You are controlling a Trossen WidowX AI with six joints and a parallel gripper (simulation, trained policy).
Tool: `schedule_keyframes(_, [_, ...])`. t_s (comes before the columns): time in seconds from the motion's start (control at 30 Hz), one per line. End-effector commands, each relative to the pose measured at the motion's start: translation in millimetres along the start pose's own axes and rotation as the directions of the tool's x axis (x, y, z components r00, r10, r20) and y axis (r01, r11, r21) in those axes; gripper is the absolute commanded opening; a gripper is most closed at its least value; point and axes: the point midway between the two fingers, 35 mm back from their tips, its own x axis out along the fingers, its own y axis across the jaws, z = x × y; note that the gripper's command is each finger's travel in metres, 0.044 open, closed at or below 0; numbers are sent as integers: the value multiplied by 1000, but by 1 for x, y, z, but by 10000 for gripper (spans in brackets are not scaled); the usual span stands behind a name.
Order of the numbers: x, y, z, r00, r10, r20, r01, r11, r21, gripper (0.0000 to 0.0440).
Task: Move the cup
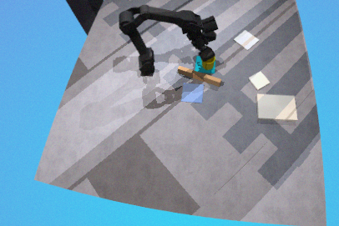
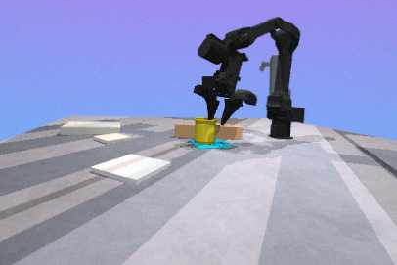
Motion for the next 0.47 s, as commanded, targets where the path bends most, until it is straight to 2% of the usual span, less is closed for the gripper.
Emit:
schedule_keyframes(0.0, [-8,1,0,1000,5,20,-5,1000,6,209])
schedule_keyframes(0.17, [-23,-1,2,998,2,64,-3,1000,15,233])
schedule_keyframes(0.27, [-34,-3,5,996,-5,92,4,1000,20,265])
schedule_keyframes(0.43, [-49,-8,8,992,-19,126,14,999,36,376])
